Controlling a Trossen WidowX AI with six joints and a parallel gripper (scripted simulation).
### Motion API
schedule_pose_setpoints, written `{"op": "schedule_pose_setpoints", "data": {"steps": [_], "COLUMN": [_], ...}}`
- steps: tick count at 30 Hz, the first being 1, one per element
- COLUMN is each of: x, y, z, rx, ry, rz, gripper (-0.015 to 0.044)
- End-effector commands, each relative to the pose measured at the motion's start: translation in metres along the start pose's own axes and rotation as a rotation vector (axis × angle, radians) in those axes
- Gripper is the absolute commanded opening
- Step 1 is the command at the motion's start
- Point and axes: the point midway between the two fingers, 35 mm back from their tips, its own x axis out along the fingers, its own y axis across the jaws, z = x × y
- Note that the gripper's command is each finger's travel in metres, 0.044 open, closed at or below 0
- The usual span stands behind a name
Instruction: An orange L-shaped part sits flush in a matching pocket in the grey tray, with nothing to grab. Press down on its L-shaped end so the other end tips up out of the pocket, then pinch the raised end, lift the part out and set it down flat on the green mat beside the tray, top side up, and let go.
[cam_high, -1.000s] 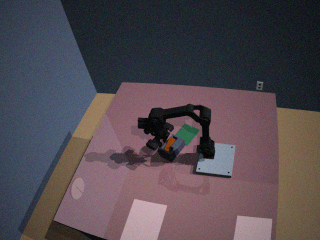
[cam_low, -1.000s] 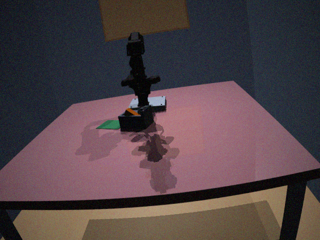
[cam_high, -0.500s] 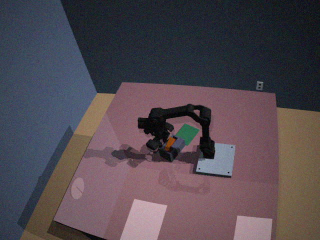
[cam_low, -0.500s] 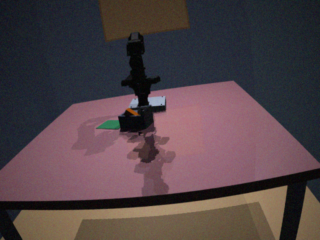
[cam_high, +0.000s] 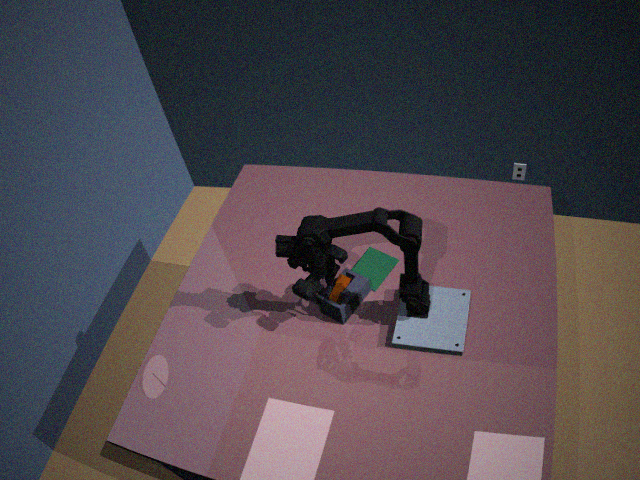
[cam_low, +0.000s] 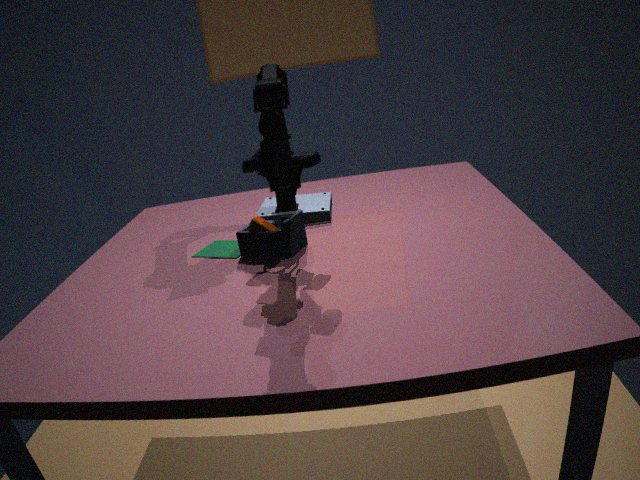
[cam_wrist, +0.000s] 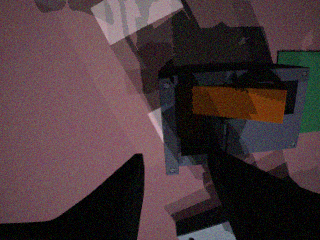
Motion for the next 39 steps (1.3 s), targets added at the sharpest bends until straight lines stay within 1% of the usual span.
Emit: {"op": "schedule_pose_setpoints", "data": {"steps": [1, 14, 17, 23, 31, 39], "x": [0.0, 0.0, 0.013, 0.069, 0.073, 0.085], "y": [0.0, 0.0, 0.0, -0.003, -0.004, -0.004], "z": [0.0, 0.0, 0.001, -0.003, -0.003, -0.003], "rx": [0.001, 0.001, -0.001, -0.006, -0.006, -0.006], "ry": [-0.002, -0.002, 0.002, 0.012, 0.013, 0.013], "rz": [0.001, 0.001, -0.002, -0.012, -0.013, -0.012], "gripper": [0.018, 0.018, 0.018, 0.018, 0.018, 0.018]}}
